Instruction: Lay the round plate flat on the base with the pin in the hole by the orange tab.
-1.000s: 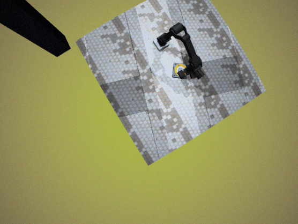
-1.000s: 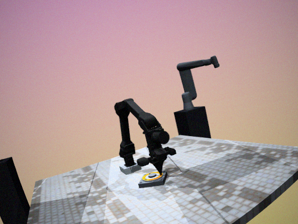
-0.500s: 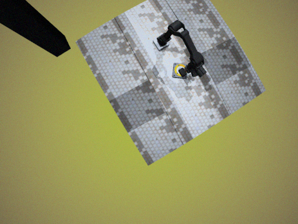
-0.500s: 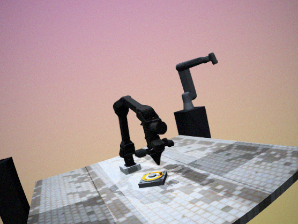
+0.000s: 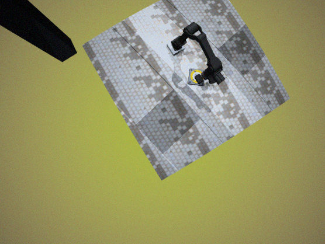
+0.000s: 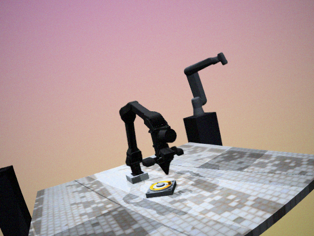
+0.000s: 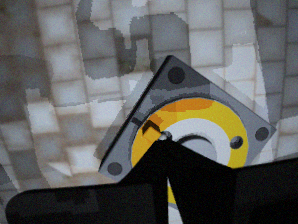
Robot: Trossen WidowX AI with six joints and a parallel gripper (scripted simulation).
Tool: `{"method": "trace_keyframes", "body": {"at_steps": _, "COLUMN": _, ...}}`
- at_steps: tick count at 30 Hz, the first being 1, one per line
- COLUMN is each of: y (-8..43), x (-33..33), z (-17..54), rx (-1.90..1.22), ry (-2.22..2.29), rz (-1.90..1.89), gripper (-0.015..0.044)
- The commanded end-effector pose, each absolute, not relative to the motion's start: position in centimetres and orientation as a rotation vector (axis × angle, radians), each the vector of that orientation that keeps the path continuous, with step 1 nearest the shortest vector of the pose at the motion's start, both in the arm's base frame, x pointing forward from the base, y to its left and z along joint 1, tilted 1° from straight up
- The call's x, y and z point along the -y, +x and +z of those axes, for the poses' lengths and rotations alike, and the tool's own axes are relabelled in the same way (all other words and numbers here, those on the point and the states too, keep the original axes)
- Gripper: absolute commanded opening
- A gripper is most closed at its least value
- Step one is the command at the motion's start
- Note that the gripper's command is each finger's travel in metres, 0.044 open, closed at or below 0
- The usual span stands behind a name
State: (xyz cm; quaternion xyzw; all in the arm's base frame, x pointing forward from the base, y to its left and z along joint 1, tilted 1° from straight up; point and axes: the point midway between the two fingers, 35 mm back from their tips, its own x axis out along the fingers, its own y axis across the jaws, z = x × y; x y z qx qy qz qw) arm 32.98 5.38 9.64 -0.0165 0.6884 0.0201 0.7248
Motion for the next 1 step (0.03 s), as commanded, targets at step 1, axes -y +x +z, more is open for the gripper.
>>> {"method": "trace_keyframes", "body": {"at_steps": 1, "y": 32.88, "x": -5.36, "z": 9.54, "rx": -1.523, "ry": -0.037, "rz": 0.044, "gripper": 0.0}}
